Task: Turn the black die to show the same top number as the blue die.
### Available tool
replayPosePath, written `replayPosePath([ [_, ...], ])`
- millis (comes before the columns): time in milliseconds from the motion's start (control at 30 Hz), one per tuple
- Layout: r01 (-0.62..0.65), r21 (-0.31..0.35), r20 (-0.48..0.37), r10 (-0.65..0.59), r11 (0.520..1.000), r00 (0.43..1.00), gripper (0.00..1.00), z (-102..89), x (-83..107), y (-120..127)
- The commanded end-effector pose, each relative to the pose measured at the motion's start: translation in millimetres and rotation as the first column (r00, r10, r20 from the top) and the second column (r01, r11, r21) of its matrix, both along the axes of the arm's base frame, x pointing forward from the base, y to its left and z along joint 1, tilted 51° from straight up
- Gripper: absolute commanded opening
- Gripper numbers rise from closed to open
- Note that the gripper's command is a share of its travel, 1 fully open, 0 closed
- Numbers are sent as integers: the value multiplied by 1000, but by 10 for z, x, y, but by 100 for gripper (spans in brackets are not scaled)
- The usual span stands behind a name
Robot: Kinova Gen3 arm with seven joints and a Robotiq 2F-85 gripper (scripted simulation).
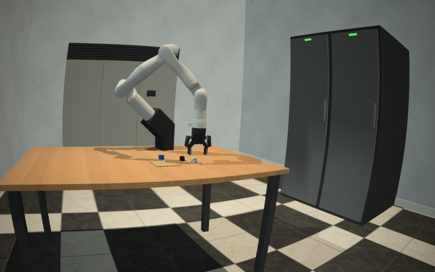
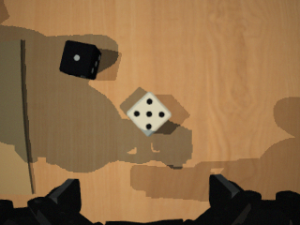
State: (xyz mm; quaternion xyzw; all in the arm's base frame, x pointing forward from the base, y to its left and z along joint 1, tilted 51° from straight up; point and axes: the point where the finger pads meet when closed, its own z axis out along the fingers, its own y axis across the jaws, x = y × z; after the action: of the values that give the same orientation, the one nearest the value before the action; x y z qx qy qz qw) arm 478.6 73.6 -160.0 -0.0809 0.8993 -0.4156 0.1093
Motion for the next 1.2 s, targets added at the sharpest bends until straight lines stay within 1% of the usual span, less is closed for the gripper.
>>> replayPosePath([
  [0, -2, 2, 1, 2, 1000, 1000, 100, 10, 4, 25],
  [133, -2, 2, 1, 2, 1000, 1000, 100, 110, -39, 140],
  [400, -2, 2, 1, 2, 1000, 1000, 100, 491, -199, 579],
  [500, -2, 3, 1, 2, 1000, 1000, 100, 597, -244, 701],
  [733, -2, 3, 1, 2, 1000, 1000, 100, 658, -270, 771],
  [1000, -2, 3, 2, 2, 1000, 1000, 100, 659, -271, 771],
  [1133, 2, 4, 6, -2, 1000, 1000, 100, 660, -296, 756],
  [1167, 7, 7, 12, -7, 1000, 1000, 100, 663, -327, 738],
])
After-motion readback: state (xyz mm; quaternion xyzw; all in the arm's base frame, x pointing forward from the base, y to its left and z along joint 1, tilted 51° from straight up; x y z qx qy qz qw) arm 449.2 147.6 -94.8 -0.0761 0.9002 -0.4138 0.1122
